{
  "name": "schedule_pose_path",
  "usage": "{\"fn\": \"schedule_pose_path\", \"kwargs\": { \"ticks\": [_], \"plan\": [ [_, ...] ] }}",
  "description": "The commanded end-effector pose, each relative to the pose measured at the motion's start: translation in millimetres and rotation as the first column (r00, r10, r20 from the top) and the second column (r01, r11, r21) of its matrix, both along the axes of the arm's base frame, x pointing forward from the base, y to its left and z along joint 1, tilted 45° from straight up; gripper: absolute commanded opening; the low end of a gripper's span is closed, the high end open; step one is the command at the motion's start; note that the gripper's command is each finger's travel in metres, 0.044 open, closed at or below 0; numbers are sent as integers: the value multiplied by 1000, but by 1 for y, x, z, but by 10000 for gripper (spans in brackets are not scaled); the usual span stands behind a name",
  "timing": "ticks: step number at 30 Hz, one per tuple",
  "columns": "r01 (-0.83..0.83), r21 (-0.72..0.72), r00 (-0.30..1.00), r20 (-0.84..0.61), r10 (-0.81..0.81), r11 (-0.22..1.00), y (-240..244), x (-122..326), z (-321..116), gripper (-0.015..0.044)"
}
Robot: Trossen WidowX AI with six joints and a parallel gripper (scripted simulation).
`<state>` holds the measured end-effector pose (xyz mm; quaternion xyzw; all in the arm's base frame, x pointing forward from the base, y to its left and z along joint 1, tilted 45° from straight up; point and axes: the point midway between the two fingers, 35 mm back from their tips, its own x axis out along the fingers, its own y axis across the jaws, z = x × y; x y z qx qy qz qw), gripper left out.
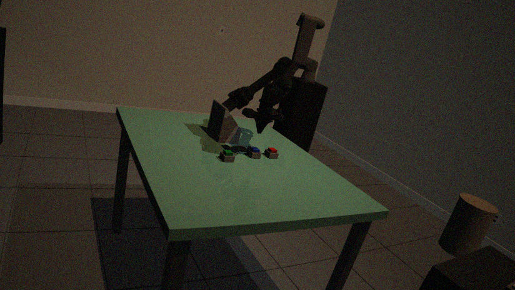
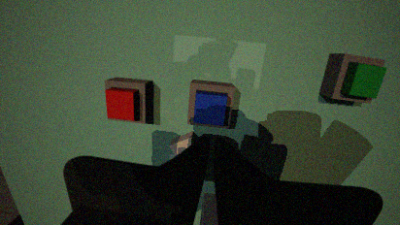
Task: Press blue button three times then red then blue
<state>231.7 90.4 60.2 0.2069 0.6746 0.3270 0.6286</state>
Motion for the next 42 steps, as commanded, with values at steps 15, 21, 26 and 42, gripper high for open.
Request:
{"fn": "schedule_pose_path", "kwargs": {
  "ticks": [15,21,26,42],
  "plan": [
    [-7,3,1000,8,7,1000,59,-19,81,20],
    [-8,1,1000,8,8,1000,66,-19,73,20],
    [-7,6,1000,8,7,1000,102,-27,38,20],
    [-8,6,1000,8,8,1000,111,-28,28,20]
  ]
}}
